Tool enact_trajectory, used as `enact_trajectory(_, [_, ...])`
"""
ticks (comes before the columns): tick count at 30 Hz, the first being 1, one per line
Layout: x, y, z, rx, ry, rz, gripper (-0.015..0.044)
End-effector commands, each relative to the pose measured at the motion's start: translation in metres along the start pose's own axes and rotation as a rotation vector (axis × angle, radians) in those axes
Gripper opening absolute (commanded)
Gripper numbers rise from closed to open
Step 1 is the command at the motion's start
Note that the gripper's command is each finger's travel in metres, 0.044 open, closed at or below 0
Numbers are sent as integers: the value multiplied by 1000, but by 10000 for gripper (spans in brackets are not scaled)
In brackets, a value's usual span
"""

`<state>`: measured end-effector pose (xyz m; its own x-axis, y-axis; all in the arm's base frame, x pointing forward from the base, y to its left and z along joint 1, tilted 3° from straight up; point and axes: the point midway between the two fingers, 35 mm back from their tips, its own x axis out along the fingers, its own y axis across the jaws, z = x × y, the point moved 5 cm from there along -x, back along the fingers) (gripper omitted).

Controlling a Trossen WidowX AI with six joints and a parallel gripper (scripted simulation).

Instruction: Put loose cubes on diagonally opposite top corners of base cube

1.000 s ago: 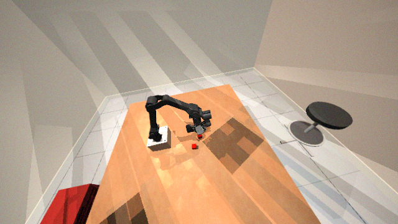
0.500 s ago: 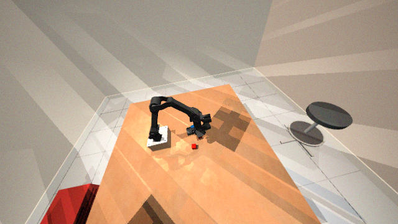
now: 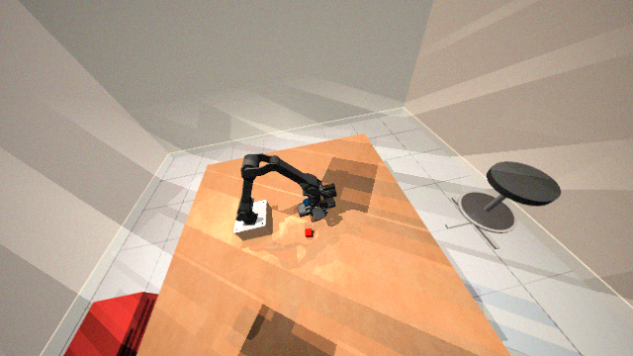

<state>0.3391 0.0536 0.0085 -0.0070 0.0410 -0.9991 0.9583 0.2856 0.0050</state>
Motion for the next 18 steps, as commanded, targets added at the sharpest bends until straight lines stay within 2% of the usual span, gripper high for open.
enact_trajectory(1, [10, -3, 0, 5, -1, -12, 265])
enact_trajectory(7, [18, -4, 0, 5, -1, -12, 265])
enact_trajectory(13, [18, -4, 0, 5, -1, -12, 107])
enact_trajectory(18, [16, -3, 0, 5, -1, -12, 105])
